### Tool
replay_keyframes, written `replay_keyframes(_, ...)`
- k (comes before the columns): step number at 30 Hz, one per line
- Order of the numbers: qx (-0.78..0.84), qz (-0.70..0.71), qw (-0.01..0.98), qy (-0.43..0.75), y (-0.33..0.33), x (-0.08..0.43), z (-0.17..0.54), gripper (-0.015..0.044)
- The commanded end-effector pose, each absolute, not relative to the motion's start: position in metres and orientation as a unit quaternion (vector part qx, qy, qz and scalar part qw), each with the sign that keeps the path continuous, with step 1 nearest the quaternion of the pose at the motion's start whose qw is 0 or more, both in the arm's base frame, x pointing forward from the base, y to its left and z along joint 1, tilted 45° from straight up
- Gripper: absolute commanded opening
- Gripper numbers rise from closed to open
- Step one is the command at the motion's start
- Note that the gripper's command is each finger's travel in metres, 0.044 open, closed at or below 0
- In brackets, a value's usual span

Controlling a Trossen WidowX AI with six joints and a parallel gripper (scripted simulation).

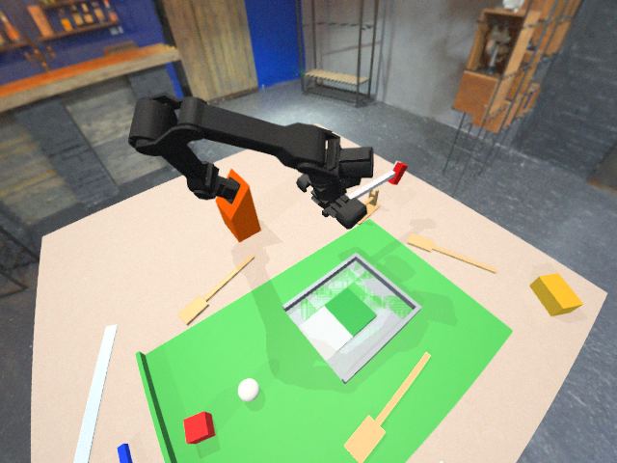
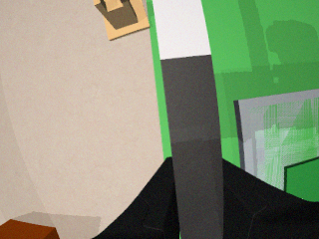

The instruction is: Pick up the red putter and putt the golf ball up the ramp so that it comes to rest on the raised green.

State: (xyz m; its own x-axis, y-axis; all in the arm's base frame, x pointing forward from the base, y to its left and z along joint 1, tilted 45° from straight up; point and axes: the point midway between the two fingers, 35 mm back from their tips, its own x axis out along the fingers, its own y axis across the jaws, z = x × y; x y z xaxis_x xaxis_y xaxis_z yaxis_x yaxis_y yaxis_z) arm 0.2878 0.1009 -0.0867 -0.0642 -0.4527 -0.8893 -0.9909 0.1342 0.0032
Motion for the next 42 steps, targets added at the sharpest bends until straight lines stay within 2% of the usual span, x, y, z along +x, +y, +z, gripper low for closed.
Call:
replay_keyframes(1,-0.548,0.317,0.422,0.649,0.088,0.3,-0.066,0.0)
replay_keyframes(11,-0.501,0.211,0.5,0.674,0.033,0.327,-0.007,0.0)
replay_keyframes(21,-0.444,0.093,0.565,0.689,-0.031,0.332,0.054,0.0)
replay_keyframes(42,-0.32,-0.17,0.641,0.676,-0.148,0.274,0.175,0.0)
